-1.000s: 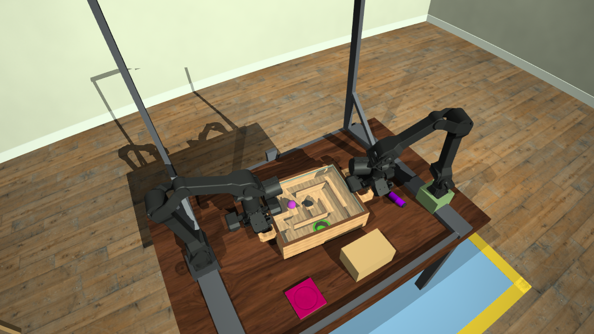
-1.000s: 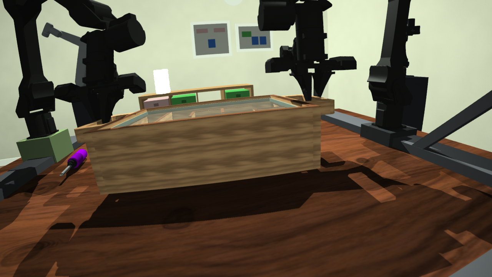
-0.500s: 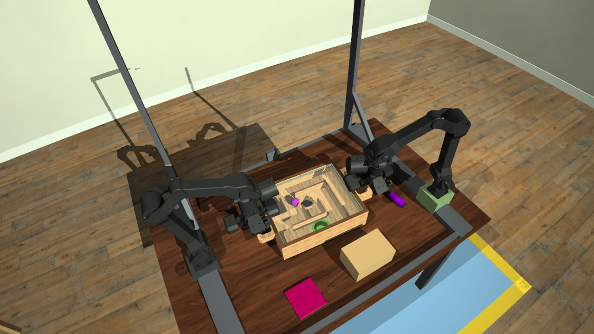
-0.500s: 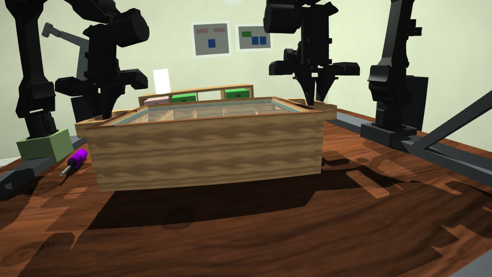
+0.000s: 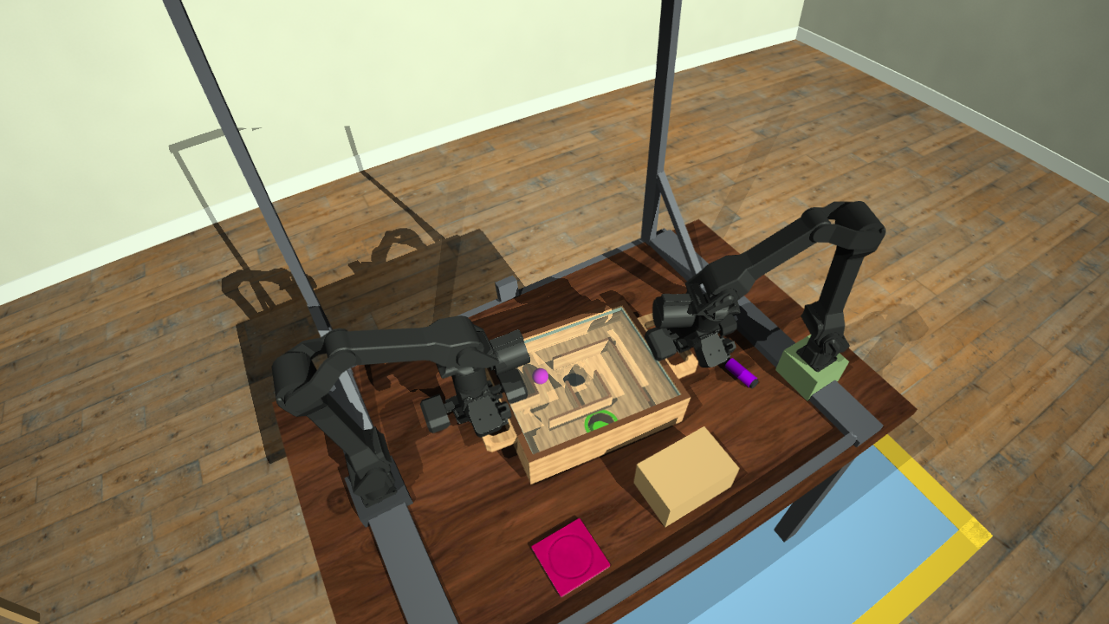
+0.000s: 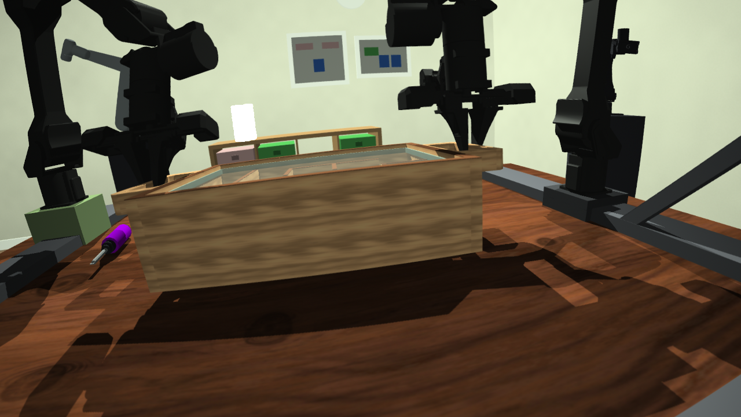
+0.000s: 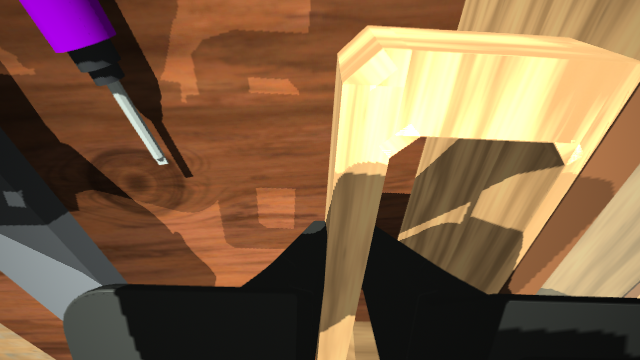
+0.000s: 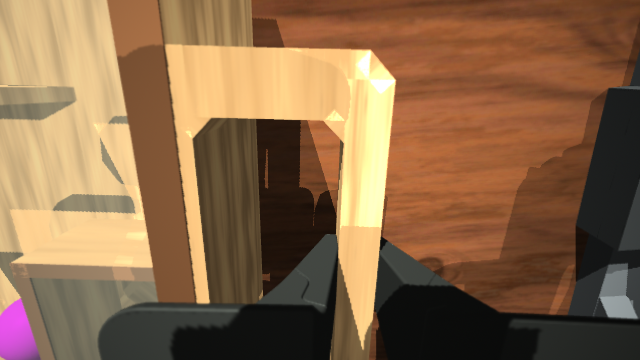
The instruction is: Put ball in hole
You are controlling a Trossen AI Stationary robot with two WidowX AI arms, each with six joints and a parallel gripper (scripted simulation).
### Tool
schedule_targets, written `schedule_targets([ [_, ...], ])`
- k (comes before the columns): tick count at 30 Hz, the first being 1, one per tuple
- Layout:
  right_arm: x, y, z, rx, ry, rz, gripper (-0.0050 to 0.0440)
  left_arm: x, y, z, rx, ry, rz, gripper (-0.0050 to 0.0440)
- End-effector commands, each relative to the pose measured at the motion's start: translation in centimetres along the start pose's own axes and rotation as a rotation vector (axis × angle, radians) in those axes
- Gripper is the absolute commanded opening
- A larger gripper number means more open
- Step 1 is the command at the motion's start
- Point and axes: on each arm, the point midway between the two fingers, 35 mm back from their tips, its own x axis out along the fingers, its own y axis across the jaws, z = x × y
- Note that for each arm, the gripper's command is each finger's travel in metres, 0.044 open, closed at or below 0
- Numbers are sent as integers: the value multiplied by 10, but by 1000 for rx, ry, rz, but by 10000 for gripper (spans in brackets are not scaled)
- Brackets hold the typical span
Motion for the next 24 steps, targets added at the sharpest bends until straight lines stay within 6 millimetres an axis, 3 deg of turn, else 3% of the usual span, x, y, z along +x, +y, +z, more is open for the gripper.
schedule_targets([
  [1,-1,-6,-1,-2,-2,53,-50,-17,-8,-13,14,27,5,-50],
  [5,-5,-3,-2,-3,-13,61,-50,-17,-5,-14,10,19,2,-50],
  [10,8,-7,-6,-1,-69,112,-50,-28,-12,-23,-7,-42,52,-50],
  [12,-3,0,-8,-1,-84,104,-50,-24,-6,-21,0,-59,25,-50],
  [19,-14,4,-1,-5,-4,26,-50,-9,2,-8,20,20,-25,-50],
  [24,2,-6,-1,-2,-7,70,-50,-23,-9,-15,7,23,14,-50],
])
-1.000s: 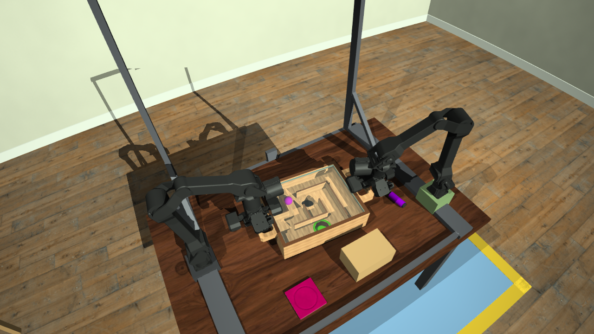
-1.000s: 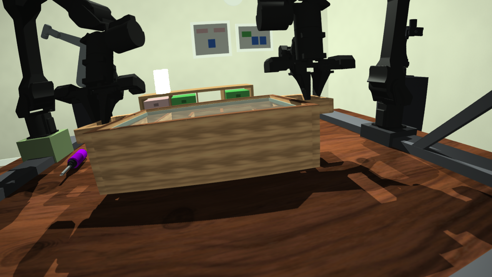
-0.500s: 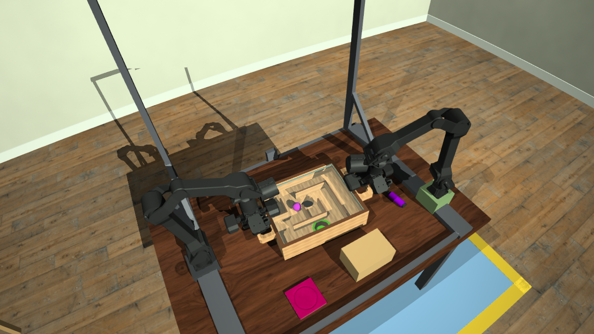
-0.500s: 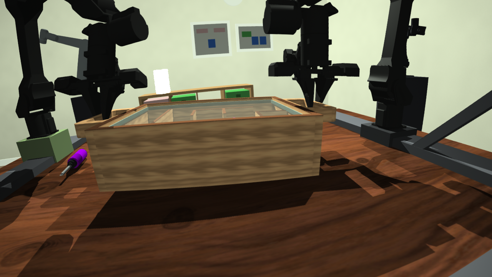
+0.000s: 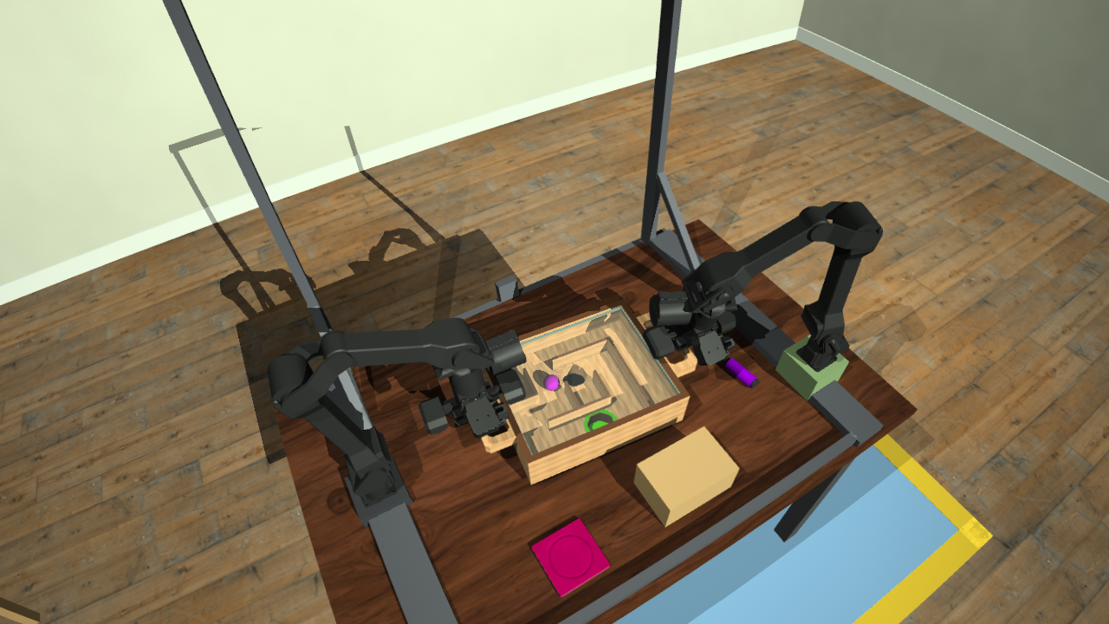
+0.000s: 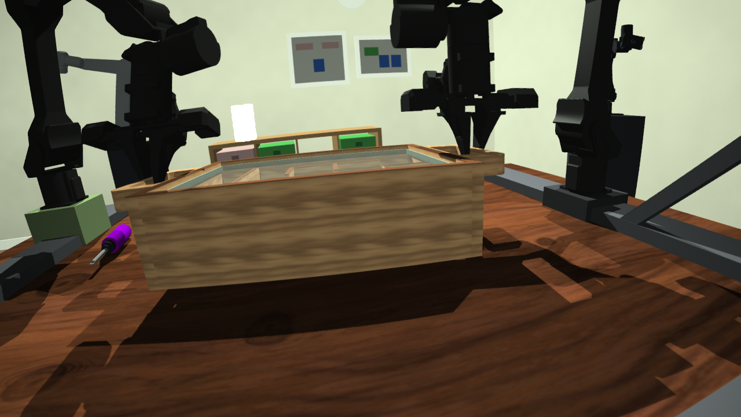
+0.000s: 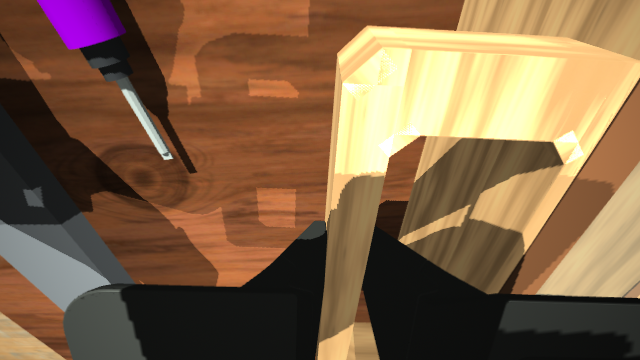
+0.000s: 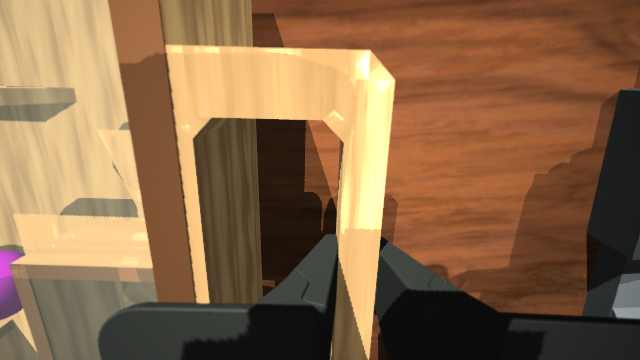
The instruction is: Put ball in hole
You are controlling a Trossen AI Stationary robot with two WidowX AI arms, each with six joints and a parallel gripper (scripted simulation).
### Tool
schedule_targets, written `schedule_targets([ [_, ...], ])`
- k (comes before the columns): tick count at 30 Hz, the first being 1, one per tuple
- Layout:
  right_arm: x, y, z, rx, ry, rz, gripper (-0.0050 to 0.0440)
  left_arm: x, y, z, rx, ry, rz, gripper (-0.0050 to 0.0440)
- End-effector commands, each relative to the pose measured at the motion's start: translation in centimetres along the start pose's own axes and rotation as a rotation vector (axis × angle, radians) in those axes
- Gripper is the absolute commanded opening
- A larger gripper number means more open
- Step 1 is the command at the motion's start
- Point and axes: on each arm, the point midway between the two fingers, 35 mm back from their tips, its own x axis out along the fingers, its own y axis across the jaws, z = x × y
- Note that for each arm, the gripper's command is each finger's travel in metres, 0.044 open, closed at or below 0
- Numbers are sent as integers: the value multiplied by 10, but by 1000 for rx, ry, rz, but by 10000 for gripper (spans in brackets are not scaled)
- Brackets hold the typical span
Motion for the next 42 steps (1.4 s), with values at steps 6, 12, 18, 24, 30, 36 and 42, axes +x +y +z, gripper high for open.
schedule_targets([
  [6,6,-6,-3,-2,-30,95,-50,-26,-9,-19,-2,0,42,-50],
  [12,-6,3,0,-6,21,59,-50,-16,1,-8,9,43,9,-50],
  [18,-12,6,2,-6,41,33,-50,-9,4,-4,18,64,-17,-50],
  [24,-23,8,-5,0,-42,-12,-50,0,6,-8,27,-18,-62,-50],
  [30,-19,1,-6,-2,-68,-15,-50,-7,-1,-15,34,-36,-76,-50],
  [36,-7,-4,-3,-5,-29,34,-50,-13,-7,-13,16,-3,-15,-50],
  [42,-19,7,0,-5,16,11,-50,-4,5,-5,26,37,-38,-50],
])
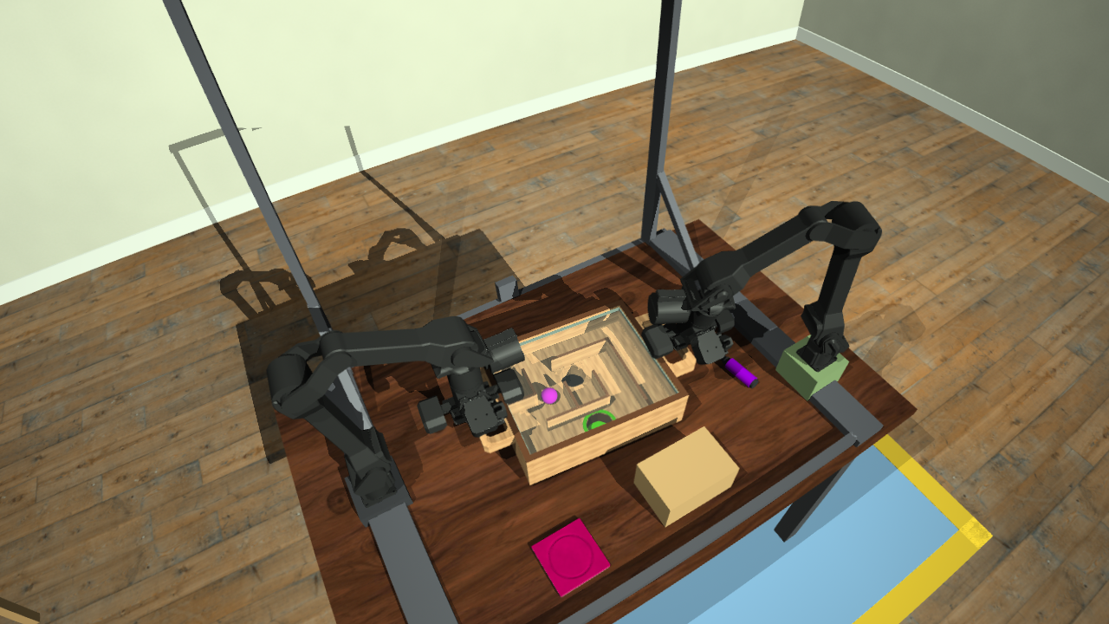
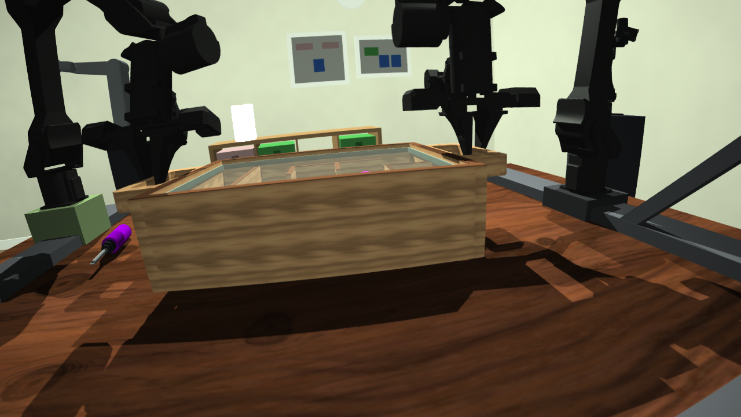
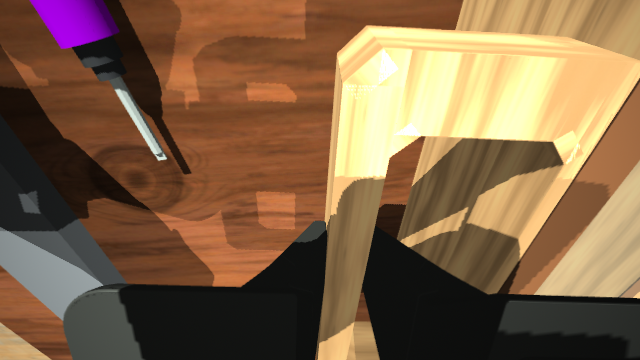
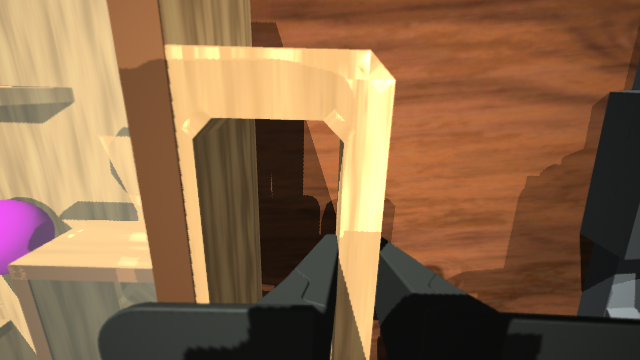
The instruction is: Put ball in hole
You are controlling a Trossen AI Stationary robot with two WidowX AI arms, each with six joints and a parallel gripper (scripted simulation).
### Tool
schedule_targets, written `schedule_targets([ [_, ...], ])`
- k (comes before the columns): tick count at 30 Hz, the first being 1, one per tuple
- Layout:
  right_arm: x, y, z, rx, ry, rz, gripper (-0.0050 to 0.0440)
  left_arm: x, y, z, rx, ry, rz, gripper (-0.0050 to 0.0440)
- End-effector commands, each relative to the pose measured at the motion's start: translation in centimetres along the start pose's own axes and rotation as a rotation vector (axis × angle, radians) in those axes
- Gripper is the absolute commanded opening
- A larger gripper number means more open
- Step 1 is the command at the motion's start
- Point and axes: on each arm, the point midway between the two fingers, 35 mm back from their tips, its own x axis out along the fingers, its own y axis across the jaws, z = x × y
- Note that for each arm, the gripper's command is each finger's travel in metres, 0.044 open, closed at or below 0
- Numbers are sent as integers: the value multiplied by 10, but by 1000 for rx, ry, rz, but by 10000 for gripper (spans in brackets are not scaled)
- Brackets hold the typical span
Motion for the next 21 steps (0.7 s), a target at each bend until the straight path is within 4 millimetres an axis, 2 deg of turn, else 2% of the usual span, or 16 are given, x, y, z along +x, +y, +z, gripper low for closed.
schedule_targets([
  [1,-19,10,2,-4,38,9,-50,-2,8,-2,25,58,-39,-50],
  [7,-21,8,-1,-2,25,-3,-50,-3,5,-6,29,49,-57,-50],
  [9,-10,1,-1,1,0,22,-50,-15,-1,-12,25,33,-42,-50],
  [10,-9,0,-1,1,-8,30,-50,-11,-2,-11,16,13,-19,-50],
  [15,-2,-2,-4,1,-47,70,-50,-19,-5,-17,6,-22,15,-50],
  [16,-2,-1,-5,1,-55,75,-50,-20,-5,-18,6,-30,16,-50],
  [17,-15,7,-6,1,-62,45,-50,-12,3,-13,15,-39,-19,-50],
  [21,-20,10,-5,-1,-50,6,-50,-3,8,-9,25,-30,-40,-50],
])
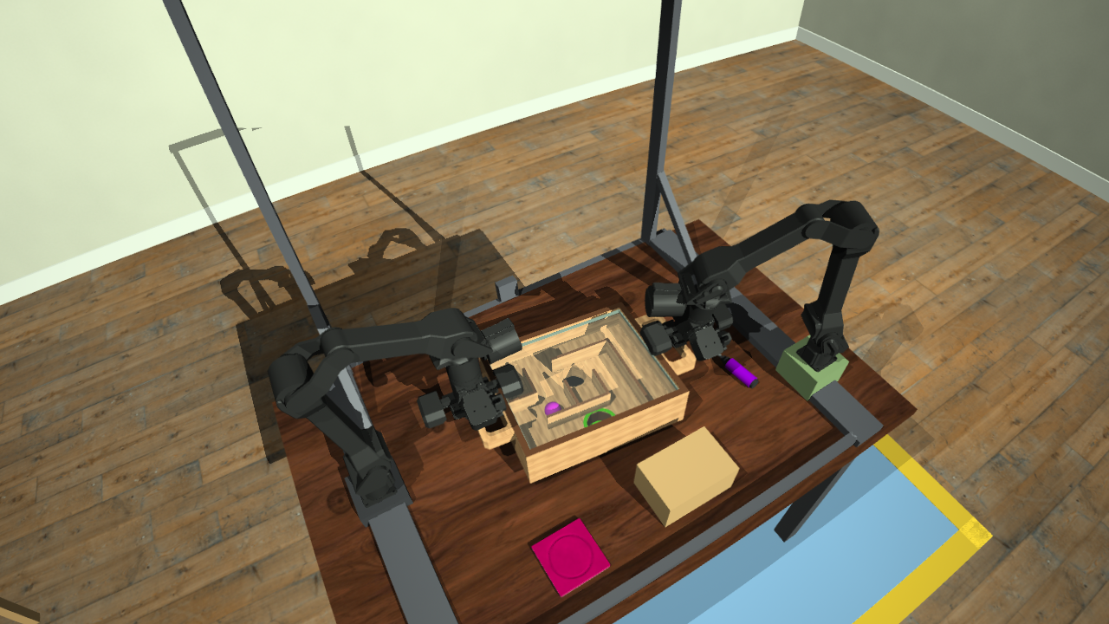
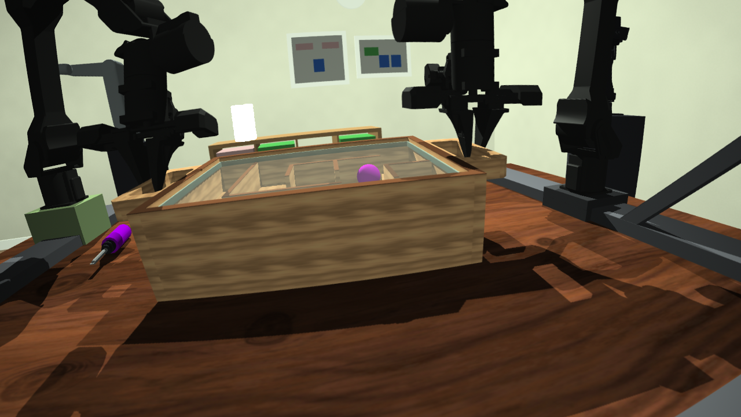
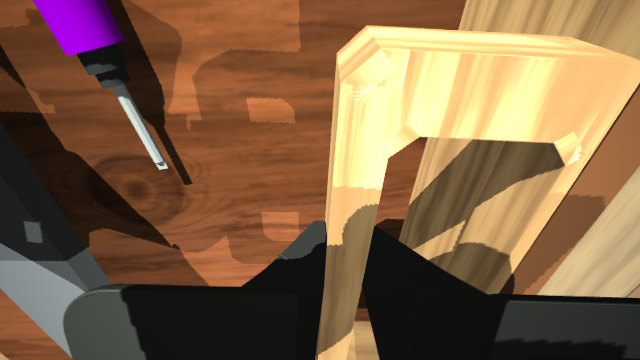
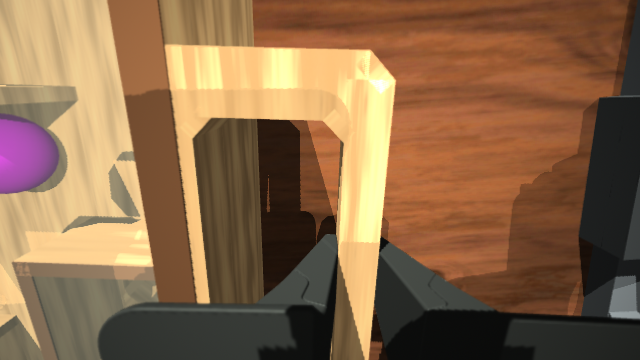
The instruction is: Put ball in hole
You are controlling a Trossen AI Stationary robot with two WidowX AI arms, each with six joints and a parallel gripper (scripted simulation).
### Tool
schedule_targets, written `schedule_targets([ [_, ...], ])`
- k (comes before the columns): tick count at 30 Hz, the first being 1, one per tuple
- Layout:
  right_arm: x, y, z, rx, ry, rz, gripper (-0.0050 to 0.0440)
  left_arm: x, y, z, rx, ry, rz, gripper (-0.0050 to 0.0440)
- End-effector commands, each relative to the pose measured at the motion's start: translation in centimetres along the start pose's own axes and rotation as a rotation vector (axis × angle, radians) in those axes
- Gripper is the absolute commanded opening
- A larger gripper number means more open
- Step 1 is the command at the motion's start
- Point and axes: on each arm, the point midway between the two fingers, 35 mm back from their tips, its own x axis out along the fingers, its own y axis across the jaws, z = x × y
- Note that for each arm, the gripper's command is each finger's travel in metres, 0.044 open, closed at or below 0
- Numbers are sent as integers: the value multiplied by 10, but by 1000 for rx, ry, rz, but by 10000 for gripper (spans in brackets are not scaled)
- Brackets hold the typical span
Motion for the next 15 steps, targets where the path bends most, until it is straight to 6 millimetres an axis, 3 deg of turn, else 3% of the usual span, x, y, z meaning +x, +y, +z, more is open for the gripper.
schedule_targets([
  [1,-13,5,1,0,13,19,-50,-12,2,-8,23,40,-39,-50],
  [7,-24,11,5,-3,48,-28,-50,1,8,0,33,73,-78,-50],
  [15,-8,-2,5,1,68,18,-50,-12,-4,-4,21,97,-32,-50],
])
